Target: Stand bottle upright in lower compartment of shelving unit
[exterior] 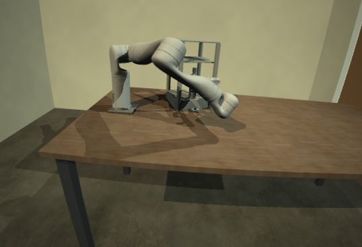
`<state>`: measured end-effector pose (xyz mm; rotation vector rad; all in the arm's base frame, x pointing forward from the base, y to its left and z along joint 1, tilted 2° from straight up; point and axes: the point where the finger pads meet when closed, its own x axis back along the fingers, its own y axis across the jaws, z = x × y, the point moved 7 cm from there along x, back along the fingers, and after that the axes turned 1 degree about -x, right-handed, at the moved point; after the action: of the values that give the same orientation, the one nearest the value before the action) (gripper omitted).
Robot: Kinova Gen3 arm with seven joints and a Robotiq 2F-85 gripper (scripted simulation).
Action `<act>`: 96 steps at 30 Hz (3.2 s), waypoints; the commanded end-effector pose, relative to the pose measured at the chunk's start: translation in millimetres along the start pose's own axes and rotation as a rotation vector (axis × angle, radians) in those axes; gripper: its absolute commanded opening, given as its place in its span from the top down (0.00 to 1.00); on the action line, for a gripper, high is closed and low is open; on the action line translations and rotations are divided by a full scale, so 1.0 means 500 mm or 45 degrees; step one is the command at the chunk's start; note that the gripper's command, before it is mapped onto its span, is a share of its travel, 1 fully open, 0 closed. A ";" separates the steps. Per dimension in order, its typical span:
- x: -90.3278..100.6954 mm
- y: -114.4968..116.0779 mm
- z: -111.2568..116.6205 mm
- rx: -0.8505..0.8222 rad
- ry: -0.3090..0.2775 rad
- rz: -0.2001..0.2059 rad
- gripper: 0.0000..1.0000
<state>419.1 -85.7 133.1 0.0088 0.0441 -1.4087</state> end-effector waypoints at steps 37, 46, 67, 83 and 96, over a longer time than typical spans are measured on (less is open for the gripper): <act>0.156 0.000 0.000 -0.003 0.001 -0.002 0.37; 0.165 0.000 0.000 -0.003 0.001 -0.002 0.37; 0.165 -0.001 0.023 -0.003 0.001 -0.002 0.37; 0.165 -0.003 0.098 -0.004 0.001 -0.002 0.37; 0.164 -0.004 0.162 -0.004 0.002 -0.002 0.37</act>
<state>433.4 -168.0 200.0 0.0064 0.0487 -1.4105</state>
